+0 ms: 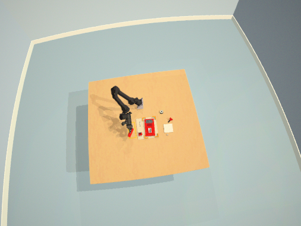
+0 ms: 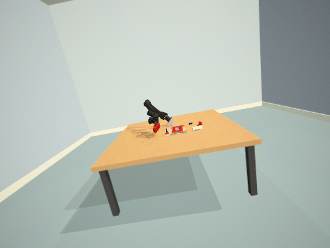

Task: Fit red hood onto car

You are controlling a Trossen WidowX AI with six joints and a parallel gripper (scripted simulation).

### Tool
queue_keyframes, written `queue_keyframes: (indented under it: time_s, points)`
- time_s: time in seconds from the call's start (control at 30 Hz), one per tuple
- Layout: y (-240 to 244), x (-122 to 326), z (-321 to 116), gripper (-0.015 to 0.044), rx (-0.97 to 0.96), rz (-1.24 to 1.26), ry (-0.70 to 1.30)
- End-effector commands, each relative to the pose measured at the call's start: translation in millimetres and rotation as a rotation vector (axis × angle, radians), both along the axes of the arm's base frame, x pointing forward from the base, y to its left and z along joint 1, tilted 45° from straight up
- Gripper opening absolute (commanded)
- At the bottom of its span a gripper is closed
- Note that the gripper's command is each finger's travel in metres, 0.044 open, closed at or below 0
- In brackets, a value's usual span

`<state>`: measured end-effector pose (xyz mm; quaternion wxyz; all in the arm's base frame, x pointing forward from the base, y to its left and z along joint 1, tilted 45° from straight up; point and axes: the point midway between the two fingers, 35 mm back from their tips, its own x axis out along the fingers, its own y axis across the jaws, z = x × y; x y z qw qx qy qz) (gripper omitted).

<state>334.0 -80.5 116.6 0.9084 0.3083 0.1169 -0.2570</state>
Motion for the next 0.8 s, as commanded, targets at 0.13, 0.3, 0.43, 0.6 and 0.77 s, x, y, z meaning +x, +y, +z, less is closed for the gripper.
queue_keyframes:
  time_s: [0.13, 0.3, 0.43, 0.6, 0.77]
  points:
    - [0.3, 0.1, -0.3, 0.0000, 0.204, -0.087, -0.096]
    - [0.3, 0.1, -0.3, 0.0000, 0.342, -0.148, -0.161]
    - [0.3, 0.1, -0.3, 0.0000, 0.453, -0.197, -0.213]
    - [0.0, 0.0, -0.5, 0.0000, 0.514, -0.224, -0.241]
    - [-1.2, -0.6, -1.7, 0.0000, 0.639, -0.279, -0.300]
